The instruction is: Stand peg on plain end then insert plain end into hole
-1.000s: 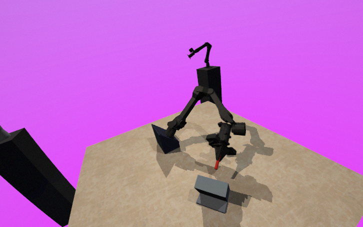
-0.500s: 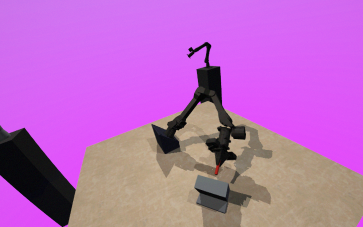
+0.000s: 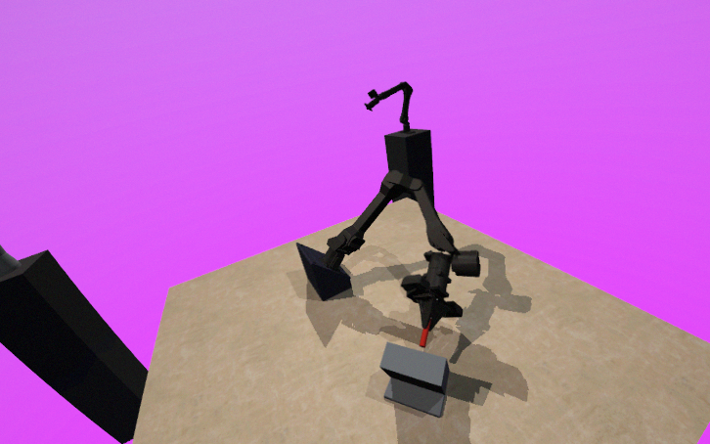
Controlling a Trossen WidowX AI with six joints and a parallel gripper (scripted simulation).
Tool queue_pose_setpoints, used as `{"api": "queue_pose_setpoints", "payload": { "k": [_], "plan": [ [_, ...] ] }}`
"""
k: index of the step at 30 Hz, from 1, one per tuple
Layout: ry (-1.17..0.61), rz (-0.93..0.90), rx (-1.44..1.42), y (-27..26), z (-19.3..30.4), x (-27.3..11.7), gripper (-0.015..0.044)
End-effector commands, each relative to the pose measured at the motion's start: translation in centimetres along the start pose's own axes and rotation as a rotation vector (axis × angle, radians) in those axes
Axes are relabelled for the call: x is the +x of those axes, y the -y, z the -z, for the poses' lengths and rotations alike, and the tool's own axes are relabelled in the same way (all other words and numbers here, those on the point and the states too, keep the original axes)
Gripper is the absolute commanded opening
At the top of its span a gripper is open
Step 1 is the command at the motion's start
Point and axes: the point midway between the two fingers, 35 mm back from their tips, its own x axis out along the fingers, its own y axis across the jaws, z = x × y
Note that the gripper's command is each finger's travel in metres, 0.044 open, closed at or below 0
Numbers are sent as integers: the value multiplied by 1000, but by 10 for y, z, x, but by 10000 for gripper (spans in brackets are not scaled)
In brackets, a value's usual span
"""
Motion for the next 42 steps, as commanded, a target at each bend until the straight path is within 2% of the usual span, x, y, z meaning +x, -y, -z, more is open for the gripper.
{"api": "queue_pose_setpoints", "payload": {
  "k": [1, 42],
  "plan": [
    [1, -5, -5, -1, -1, 7, 0],
    [-2, -7, 0, -1, -2, 21, 0]
  ]
}}
